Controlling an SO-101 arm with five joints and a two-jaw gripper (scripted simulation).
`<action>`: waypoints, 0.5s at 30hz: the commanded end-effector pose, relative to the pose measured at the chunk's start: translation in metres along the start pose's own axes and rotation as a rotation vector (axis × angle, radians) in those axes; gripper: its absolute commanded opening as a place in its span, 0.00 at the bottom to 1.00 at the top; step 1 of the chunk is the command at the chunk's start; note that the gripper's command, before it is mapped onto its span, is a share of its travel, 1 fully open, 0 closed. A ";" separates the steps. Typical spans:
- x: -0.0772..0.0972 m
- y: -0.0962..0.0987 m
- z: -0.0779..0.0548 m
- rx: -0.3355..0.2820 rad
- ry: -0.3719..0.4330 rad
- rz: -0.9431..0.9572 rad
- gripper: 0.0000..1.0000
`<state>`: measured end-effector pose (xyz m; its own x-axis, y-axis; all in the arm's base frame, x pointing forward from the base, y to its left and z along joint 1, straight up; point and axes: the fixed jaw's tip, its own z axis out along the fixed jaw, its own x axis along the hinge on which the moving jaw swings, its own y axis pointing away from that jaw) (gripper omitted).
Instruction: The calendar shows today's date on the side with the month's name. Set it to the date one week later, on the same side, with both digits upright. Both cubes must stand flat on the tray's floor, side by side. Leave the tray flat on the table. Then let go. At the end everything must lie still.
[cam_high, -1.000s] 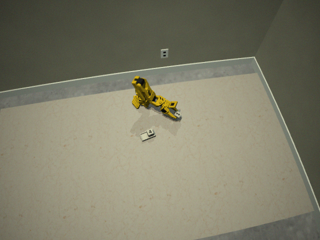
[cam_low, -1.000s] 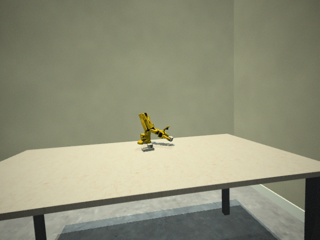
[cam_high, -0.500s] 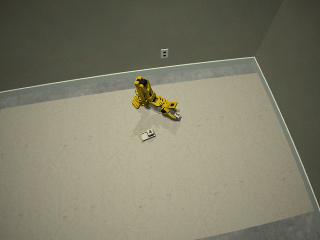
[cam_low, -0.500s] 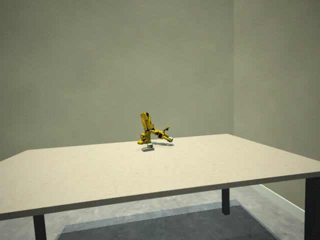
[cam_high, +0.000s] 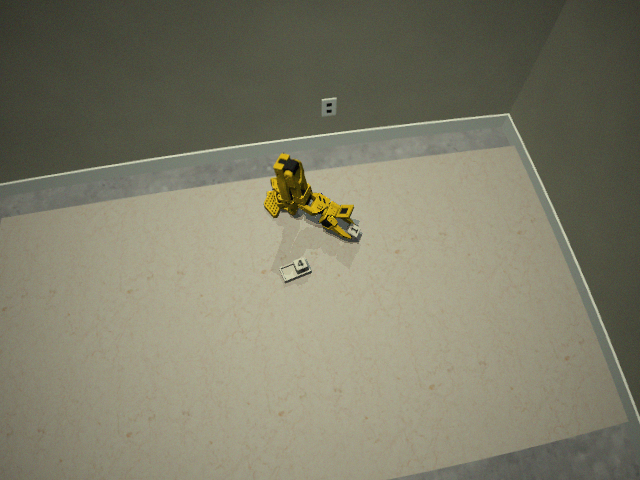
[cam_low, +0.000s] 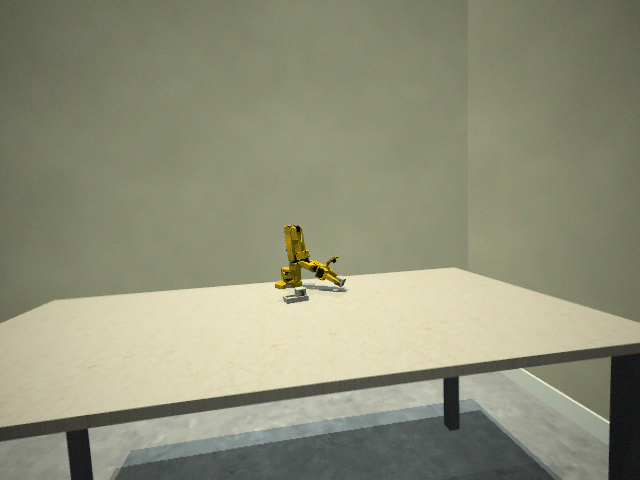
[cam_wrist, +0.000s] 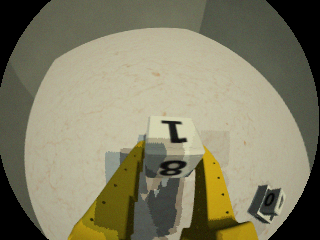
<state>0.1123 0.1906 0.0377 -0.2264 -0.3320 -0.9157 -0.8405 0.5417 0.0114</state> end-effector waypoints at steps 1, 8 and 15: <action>-0.009 -0.001 0.003 0.005 -0.050 0.015 0.00; -0.005 -0.001 0.005 0.005 -0.050 0.015 0.00; -0.005 -0.001 0.005 0.005 -0.050 0.015 0.00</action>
<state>0.1122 0.1904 0.0320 -0.2271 -0.3332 -0.9151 -0.8405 0.5417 0.0114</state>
